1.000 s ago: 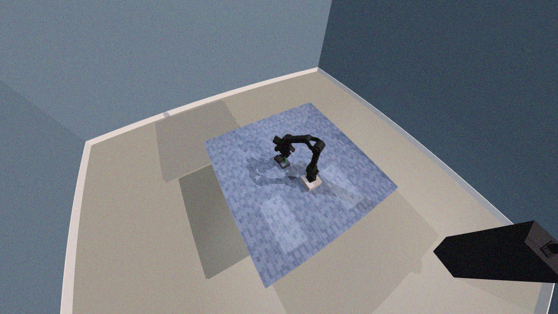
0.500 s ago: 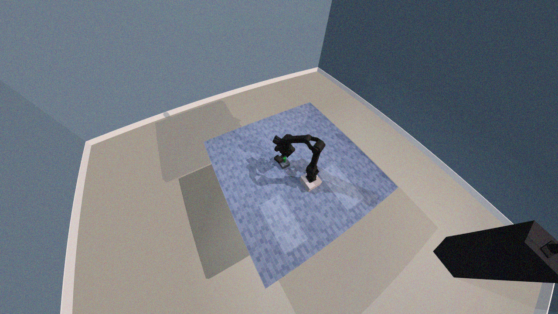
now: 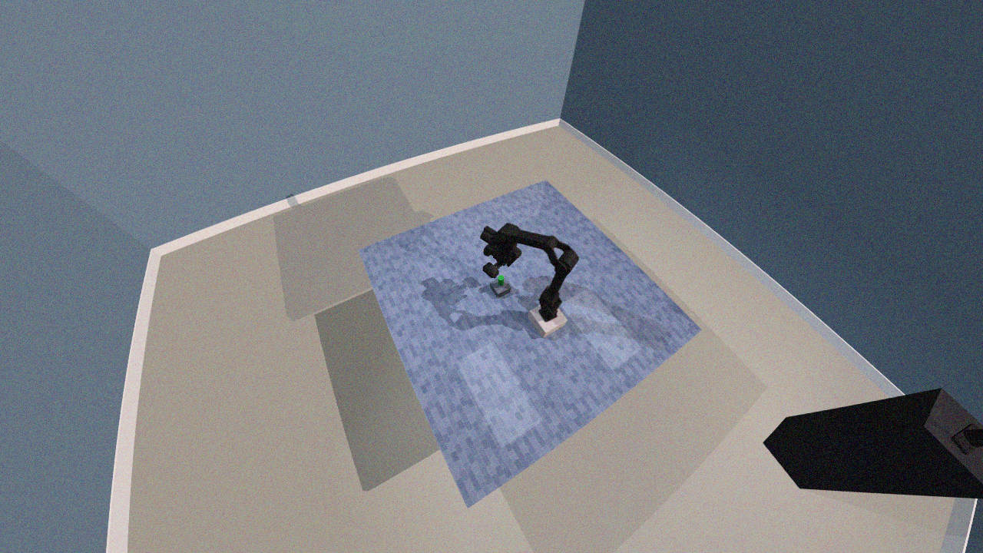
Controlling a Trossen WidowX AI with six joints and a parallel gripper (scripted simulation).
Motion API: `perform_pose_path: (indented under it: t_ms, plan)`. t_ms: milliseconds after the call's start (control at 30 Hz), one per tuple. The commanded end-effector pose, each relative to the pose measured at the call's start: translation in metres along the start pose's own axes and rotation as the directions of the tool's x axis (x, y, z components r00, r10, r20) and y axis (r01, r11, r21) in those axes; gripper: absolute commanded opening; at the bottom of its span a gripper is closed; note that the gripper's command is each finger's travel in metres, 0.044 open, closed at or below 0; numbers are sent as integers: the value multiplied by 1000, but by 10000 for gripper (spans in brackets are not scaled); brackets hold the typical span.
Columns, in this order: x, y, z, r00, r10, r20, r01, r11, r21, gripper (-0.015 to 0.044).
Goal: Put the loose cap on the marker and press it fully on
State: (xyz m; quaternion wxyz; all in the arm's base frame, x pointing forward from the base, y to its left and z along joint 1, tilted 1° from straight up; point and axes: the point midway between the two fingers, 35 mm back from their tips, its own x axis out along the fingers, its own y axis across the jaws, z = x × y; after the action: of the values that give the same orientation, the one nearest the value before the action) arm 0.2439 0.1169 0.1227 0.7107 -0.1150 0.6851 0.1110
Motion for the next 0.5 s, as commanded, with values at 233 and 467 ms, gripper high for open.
perform_pose_path:
  t_ms: [233,467]
  plan:
    - [8,3,-4,1000,-4,-17,8,967,254,204]
    - [8,3,-4,1000,-4,-17,8,967,254,20]
